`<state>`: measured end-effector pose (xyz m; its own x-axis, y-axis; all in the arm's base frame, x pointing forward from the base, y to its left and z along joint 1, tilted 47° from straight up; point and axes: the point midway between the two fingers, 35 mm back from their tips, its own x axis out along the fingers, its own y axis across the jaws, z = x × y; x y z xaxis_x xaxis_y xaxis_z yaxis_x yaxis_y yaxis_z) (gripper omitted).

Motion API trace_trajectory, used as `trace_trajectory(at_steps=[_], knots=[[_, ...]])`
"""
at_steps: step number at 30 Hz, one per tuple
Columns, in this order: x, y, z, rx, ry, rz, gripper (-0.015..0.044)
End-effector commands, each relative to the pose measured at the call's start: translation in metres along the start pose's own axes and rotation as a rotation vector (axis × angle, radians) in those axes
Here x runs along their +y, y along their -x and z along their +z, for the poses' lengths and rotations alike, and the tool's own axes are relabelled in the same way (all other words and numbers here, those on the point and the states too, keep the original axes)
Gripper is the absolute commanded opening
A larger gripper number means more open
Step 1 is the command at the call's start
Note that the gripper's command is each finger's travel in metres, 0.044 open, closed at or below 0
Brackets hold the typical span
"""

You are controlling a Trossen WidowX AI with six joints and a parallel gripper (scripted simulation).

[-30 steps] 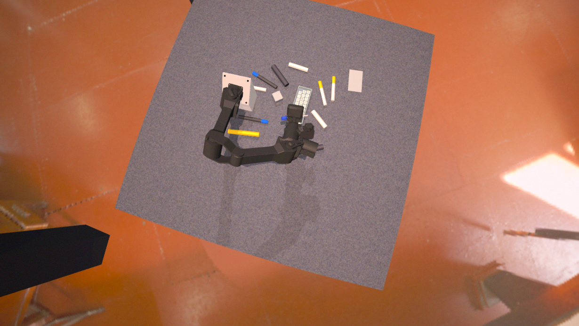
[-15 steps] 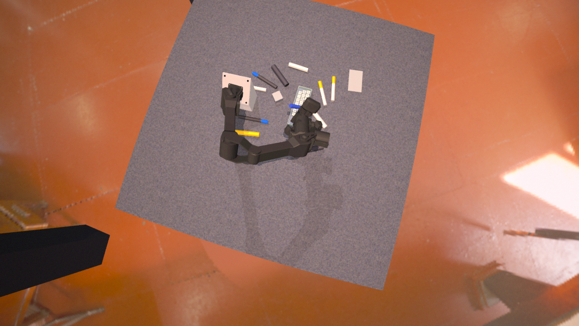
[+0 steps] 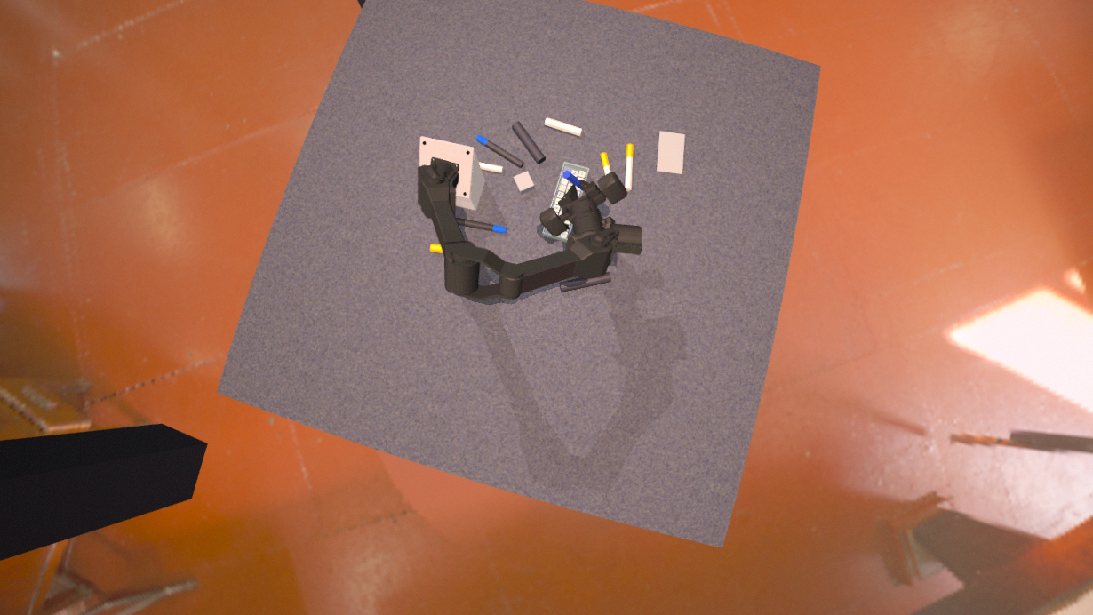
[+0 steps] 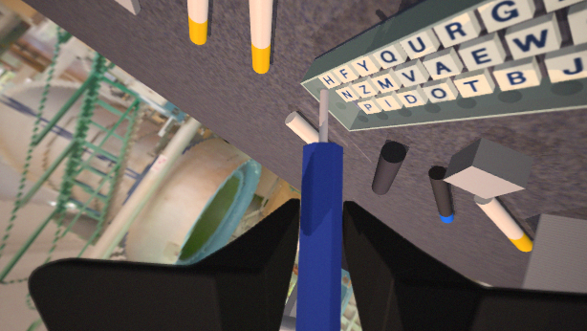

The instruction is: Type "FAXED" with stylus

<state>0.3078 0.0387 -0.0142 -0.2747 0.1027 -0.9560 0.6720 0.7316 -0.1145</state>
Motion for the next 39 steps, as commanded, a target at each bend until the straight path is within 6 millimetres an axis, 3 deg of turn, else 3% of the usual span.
trace_trajectory(at_steps=[1, 13, 19, 25, 39], knots=[[0.008, -0.009, -0.004, 0.035, -0.110, -0.018, 0.0000], [0.032, -0.035, -0.017, 0.102, -0.456, -0.097, 0.0000], [0.031, -0.037, -0.014, 0.103, -0.461, -0.098, 0.0000], [0.017, -0.054, 0.006, 0.103, -0.461, -0.100, 0.0000], [0.016, -0.054, 0.006, 0.103, -0.462, -0.100, 0.0000]])
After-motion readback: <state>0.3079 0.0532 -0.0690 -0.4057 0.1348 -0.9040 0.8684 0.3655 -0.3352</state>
